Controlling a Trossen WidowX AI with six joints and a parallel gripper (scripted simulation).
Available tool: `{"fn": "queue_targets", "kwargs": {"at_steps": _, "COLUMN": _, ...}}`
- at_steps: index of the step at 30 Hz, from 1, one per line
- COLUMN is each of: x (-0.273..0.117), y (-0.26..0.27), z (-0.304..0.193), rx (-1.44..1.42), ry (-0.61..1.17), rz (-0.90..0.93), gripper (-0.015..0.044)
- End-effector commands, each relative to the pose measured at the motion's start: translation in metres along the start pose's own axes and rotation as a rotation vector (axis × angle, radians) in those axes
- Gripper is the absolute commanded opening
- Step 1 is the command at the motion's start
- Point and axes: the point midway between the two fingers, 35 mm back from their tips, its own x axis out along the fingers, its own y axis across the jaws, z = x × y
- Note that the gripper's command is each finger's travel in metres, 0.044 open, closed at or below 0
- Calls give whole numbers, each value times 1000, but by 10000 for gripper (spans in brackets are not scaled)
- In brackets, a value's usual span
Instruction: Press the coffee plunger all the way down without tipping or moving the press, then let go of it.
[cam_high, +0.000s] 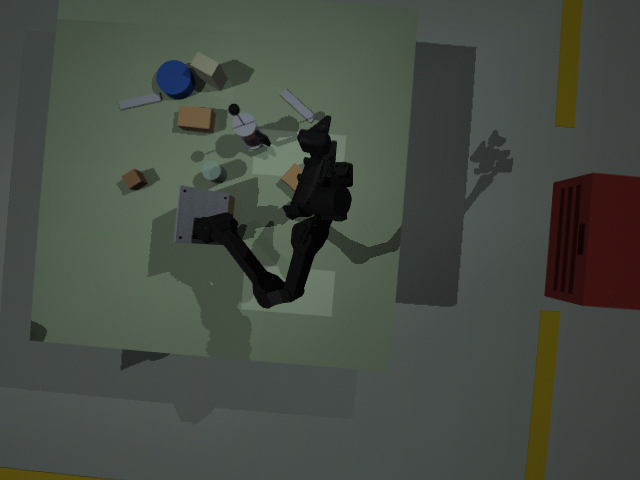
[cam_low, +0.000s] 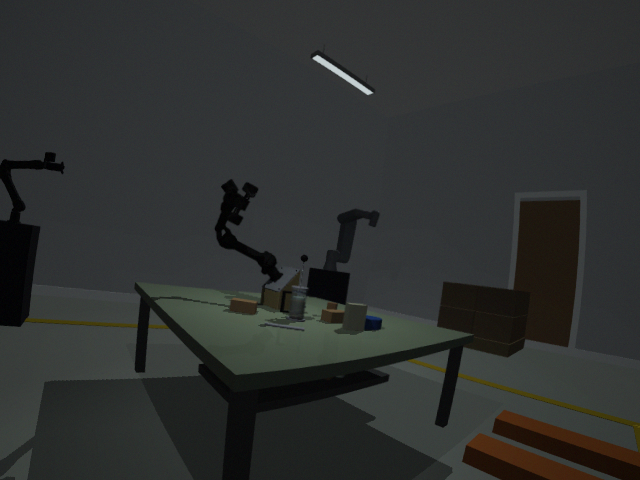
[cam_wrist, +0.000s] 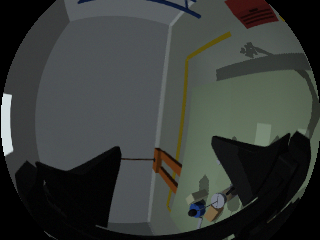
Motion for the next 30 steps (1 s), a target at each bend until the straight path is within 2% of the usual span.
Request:
{"fn": "queue_targets", "kwargs": {"at_steps": 1, "x": 29, "y": 9, "z": -65, "rx": -218, "ry": 90, "rz": -77, "gripper": 440}}
{"fn": "queue_targets", "kwargs": {"at_steps": 8, "x": 45, "y": 14, "z": -176, "rx": -640, "ry": 190, "rz": -171, "gripper": 440}}
{"fn": "queue_targets", "kwargs": {"at_steps": 16, "x": 19, "y": 2, "z": -289, "rx": -1205, "ry": 189, "rz": -224, "gripper": 440}}
{"fn": "queue_targets", "kwargs": {"at_steps": 21, "x": 18, "y": -6, "z": -299, "rx": -1250, "ry": 188, "rz": -224, "gripper": 440}}
{"fn": "queue_targets", "kwargs": {"at_steps": 30, "x": 31, "y": -54, "z": -314, "rx": -1263, "ry": 200, "rz": -199, "gripper": 440}}
